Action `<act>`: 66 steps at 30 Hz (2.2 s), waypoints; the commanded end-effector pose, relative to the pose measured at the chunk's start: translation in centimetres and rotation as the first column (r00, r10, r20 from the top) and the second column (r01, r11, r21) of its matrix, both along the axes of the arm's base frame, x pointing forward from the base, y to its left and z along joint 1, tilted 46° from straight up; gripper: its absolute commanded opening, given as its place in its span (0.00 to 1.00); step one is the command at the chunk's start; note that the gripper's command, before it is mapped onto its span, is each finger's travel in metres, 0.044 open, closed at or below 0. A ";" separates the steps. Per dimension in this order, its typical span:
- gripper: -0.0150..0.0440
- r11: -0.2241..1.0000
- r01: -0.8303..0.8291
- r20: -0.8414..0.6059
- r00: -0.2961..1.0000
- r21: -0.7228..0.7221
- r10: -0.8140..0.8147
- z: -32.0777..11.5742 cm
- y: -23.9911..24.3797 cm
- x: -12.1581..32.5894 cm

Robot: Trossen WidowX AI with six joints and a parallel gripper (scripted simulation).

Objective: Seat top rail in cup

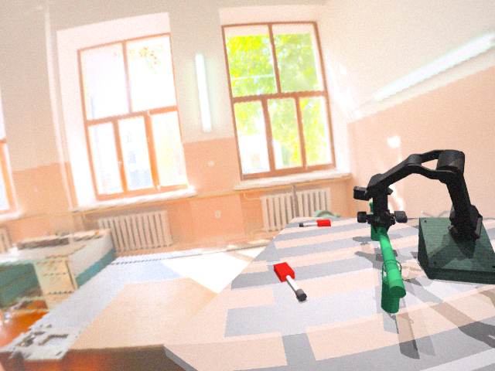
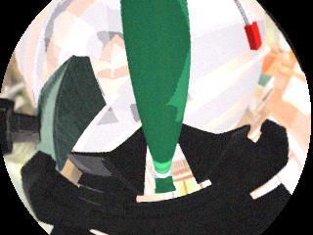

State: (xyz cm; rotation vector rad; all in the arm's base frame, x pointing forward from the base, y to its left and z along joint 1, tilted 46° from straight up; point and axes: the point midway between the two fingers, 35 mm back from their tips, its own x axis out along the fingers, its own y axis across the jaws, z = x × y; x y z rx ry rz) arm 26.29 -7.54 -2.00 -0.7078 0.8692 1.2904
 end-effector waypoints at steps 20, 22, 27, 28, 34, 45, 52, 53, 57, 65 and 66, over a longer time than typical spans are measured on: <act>0.25 1.000 0.002 0.004 1.000 -0.016 -0.002 -1.1 -2.2 0.1; 0.25 1.000 0.002 0.004 1.000 -0.016 -0.002 -1.2 -2.4 0.1; 0.25 1.000 -0.008 -0.005 1.000 0.002 0.008 -1.3 -1.6 -0.2; 0.25 1.000 -0.008 -0.005 1.000 0.002 0.008 -1.3 -1.6 -0.2; 0.30 1.000 -0.008 -0.005 1.000 0.002 0.008 -1.3 -1.6 -0.2; 0.79 1.000 -0.008 -0.005 1.000 0.002 0.008 -0.8 -1.6 -0.1; 1.00 1.000 -0.008 -0.005 1.000 0.002 0.008 2.8 -1.6 -0.1; 1.00 1.000 -0.008 -0.006 1.000 0.002 0.008 3.4 -1.6 -0.1; 1.00 1.000 -0.008 -0.006 1.000 0.003 0.008 4.3 -1.6 -0.2; 1.00 1.000 -0.009 -0.001 1.000 0.000 0.009 7.9 -3.8 -0.7; 1.00 1.000 -0.009 -0.001 1.000 0.000 0.009 7.9 -3.8 -0.7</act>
